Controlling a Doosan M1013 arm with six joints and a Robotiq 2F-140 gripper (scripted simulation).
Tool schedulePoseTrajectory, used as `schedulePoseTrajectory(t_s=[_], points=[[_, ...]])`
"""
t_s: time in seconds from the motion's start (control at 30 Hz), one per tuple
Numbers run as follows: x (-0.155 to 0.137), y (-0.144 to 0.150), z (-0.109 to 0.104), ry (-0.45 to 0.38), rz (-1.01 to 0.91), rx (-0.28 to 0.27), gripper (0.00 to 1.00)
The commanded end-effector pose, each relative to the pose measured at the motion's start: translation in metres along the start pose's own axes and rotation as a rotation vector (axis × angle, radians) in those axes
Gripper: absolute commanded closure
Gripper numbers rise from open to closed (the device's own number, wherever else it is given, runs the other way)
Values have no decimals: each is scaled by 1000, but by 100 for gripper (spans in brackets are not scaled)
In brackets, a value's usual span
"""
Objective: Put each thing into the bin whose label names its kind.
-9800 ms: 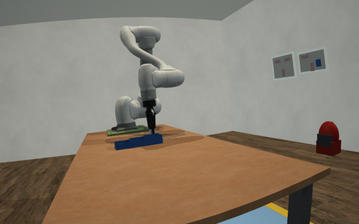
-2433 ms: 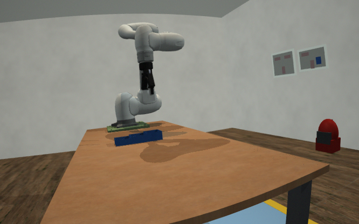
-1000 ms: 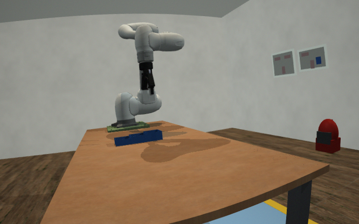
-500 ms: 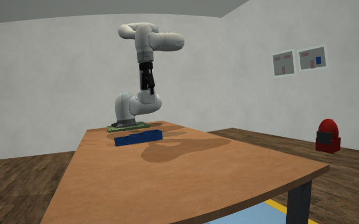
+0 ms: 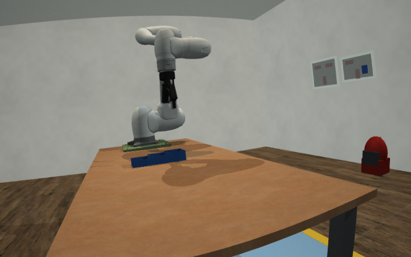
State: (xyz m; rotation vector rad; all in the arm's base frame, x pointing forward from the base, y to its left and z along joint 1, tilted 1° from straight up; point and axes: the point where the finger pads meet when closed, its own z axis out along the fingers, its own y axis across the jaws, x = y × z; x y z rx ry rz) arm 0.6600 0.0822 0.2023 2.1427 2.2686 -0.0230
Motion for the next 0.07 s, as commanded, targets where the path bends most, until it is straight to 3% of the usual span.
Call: schedulePoseTrajectory(t_s=[0.0,0.03], points=[[0,0,0,0,0,0,0],[0,0,0,0,0,0,0]])
